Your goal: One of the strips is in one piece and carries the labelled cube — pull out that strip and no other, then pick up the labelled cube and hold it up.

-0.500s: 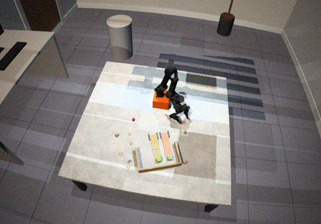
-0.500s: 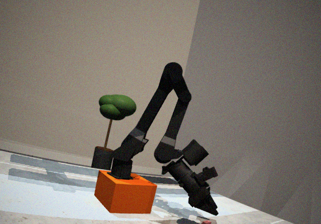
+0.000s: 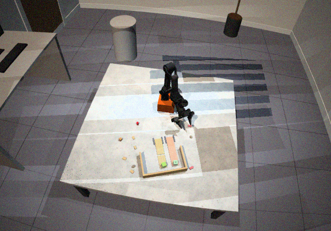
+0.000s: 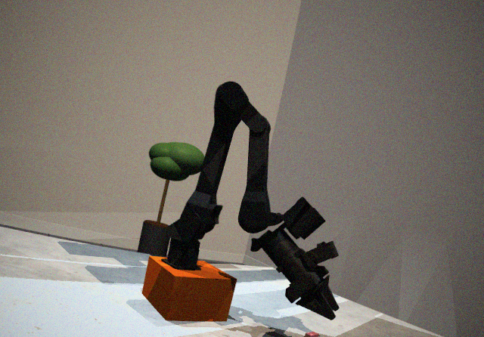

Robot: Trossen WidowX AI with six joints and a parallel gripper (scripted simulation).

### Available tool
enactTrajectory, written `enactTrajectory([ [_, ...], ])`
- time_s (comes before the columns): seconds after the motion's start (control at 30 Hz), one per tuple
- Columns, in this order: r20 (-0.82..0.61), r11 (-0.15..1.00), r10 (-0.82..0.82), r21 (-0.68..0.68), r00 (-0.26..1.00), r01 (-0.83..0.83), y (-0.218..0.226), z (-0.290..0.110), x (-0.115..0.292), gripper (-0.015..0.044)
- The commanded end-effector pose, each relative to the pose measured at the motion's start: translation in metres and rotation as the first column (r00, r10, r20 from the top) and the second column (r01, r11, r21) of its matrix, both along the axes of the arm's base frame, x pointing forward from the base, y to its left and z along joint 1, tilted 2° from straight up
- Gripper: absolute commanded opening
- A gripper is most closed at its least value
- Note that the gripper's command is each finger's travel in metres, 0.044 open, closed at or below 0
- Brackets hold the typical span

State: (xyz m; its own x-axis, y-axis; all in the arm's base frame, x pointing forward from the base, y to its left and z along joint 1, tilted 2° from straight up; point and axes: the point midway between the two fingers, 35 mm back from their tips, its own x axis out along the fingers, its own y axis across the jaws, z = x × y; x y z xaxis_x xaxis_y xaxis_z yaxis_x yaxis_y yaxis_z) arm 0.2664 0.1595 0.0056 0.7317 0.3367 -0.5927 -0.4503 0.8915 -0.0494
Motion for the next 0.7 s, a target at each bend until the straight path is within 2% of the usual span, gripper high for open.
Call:
enactTrajectory([
  [0.0, 0.016, 0.993, -0.118, 0.014, 0.993, 0.118, -0.032, 0.026, 0.032, 0.04],
  [0.17, 0.012, 0.95, -0.312, 0.023, 0.95, 0.312, -0.1, 0.068, 0.059, 0.04],
  [0.33, 0.009, 0.873, -0.487, 0.031, 0.873, 0.487, -0.171, 0.112, 0.058, 0.04],
  [0.67, 0.009, 0.86, -0.51, 0.032, 0.86, 0.509, -0.18, 0.118, 0.055, 0.04],
])
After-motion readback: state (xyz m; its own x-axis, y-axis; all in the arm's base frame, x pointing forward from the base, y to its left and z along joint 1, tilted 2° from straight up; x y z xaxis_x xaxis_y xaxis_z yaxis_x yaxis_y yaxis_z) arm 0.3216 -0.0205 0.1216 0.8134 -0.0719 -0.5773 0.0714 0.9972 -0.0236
